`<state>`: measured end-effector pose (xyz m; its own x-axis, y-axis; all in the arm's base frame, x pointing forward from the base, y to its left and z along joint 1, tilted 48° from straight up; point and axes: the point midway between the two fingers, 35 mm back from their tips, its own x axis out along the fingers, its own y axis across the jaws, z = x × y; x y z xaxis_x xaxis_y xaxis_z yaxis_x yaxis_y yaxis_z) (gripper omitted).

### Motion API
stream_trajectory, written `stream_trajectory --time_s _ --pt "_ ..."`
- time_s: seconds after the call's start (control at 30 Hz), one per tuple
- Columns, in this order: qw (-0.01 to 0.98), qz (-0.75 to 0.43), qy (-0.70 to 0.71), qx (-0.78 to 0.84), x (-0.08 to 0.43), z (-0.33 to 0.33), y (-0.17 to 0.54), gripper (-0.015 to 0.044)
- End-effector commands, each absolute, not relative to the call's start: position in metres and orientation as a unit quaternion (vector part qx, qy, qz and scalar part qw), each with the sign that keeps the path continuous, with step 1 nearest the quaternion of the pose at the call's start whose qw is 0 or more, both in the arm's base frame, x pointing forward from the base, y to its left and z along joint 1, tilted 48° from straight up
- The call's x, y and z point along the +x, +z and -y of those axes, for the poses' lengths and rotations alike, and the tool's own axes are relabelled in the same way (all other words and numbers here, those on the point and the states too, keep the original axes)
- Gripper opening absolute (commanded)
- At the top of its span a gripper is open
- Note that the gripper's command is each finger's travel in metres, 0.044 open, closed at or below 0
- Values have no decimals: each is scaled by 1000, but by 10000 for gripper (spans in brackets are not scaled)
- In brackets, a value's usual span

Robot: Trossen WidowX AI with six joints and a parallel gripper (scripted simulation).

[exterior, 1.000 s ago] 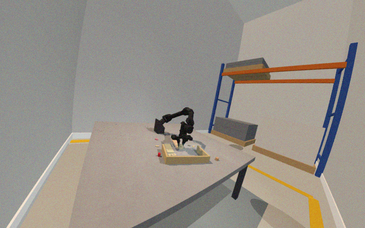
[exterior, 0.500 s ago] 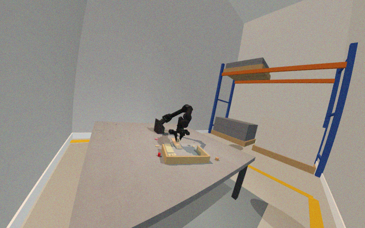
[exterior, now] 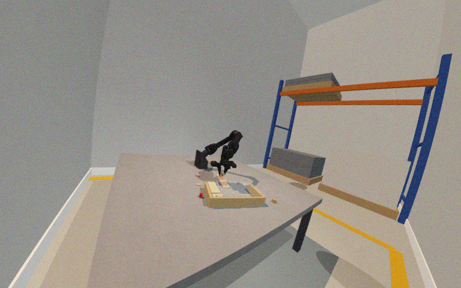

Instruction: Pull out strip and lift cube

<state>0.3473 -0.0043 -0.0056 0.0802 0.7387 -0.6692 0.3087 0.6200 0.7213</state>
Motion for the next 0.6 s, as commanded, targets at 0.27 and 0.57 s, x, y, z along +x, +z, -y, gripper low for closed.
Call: stream_trajectory --time_s 0.27,0.57 --pt "620 -654 175 396 305 1 -6 0" --pt "621 -654 174 396 302 27 17 0"
